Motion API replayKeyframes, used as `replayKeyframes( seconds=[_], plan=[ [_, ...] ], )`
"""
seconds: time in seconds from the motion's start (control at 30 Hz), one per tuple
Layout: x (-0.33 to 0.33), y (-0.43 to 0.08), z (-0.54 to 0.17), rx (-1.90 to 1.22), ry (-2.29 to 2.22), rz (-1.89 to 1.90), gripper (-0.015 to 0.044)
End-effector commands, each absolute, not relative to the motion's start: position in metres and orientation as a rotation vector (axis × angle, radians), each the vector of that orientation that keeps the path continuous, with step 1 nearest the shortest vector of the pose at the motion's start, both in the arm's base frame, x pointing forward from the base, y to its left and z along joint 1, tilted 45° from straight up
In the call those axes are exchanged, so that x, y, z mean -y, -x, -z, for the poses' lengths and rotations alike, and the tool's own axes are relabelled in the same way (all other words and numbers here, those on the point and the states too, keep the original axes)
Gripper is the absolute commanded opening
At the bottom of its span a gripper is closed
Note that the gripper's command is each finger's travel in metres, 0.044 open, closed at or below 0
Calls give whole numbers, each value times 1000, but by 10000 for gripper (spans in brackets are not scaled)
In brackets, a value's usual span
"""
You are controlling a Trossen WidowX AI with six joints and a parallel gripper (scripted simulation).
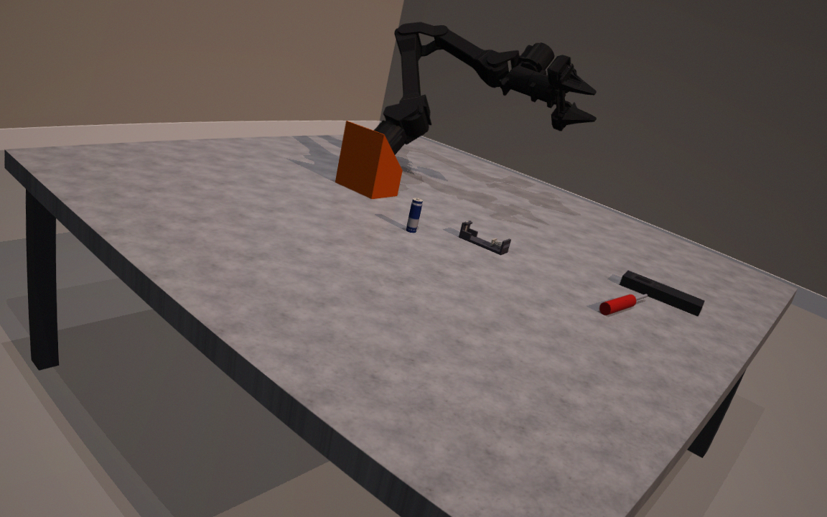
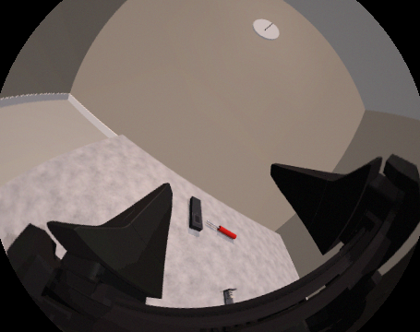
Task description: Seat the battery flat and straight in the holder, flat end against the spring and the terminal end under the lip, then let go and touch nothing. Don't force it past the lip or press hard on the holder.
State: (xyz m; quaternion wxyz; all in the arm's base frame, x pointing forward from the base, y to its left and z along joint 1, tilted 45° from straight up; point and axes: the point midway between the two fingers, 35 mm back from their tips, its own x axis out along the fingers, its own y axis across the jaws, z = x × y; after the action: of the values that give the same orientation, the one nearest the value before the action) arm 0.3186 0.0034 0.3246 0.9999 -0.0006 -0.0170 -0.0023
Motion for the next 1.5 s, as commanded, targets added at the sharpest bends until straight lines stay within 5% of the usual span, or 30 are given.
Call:
replayKeyframes(
  seconds=[0.0,0.23,0.47,0.93,1.47],
  plan=[
    [-2,-320,-322,21,5,7,374],
    [51,-355,-217,-446,52,54,190],
    [98,-338,-110,-921,-84,23,6],
    [122,-228,7,-1537,-940,-218,0],
    [108,-228,25,-1545,-993,-231,0]
  ],
)
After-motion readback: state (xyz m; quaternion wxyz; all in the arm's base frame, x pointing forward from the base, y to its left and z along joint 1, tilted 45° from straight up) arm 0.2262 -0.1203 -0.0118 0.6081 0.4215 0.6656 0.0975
